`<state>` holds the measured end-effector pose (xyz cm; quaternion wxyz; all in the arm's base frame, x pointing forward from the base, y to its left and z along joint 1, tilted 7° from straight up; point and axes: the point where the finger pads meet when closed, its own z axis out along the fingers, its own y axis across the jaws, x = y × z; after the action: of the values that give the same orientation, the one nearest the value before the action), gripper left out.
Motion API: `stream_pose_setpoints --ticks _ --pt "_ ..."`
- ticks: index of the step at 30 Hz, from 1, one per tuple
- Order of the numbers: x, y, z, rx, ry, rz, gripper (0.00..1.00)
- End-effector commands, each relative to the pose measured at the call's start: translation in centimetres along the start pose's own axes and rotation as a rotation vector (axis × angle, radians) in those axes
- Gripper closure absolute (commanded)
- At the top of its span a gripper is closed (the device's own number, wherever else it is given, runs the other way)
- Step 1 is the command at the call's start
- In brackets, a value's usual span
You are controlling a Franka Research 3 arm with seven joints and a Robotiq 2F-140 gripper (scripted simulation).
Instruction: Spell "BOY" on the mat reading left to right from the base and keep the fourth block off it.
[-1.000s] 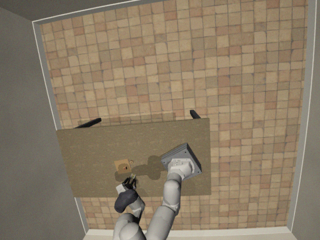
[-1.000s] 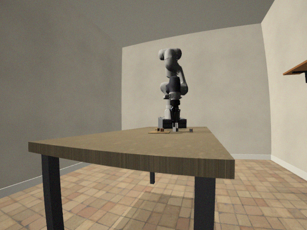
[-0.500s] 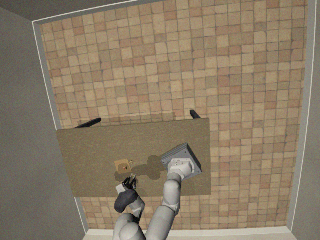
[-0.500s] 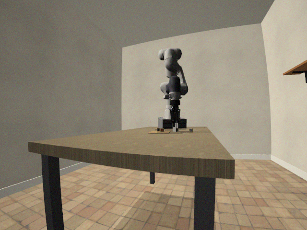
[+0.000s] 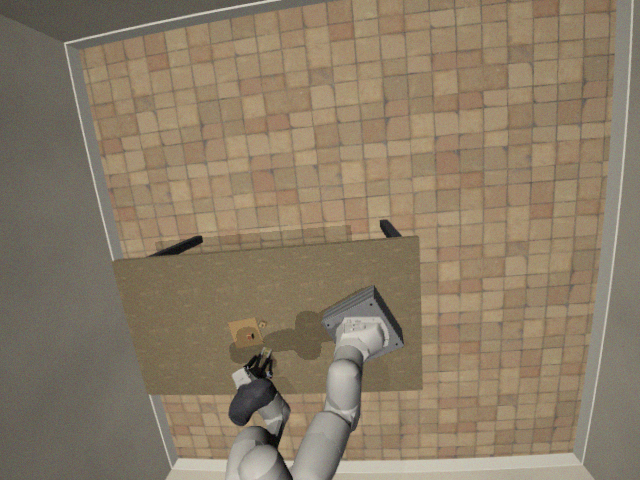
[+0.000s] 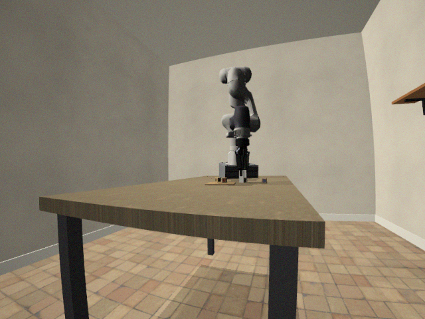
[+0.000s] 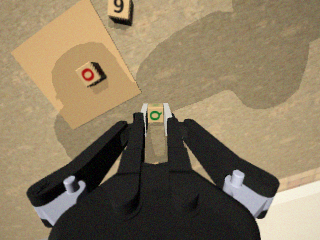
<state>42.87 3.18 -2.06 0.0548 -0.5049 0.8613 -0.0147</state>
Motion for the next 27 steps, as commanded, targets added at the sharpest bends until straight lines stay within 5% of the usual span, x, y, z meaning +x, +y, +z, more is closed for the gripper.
stream_pose_setpoints --ticks 1,8,20,27 --pt "-0.1 -0.1 0.0 0.001 -0.002 0.003 0.87" --pt "-0.1 -0.1 -1.0 0.001 -0.002 0.003 0.87" --pt "-0.1 0.0 -8.9 0.001 -0.002 0.003 0.87" --pt "-0.1 0.0 -10.0 0.001 -0.002 0.003 0.87"
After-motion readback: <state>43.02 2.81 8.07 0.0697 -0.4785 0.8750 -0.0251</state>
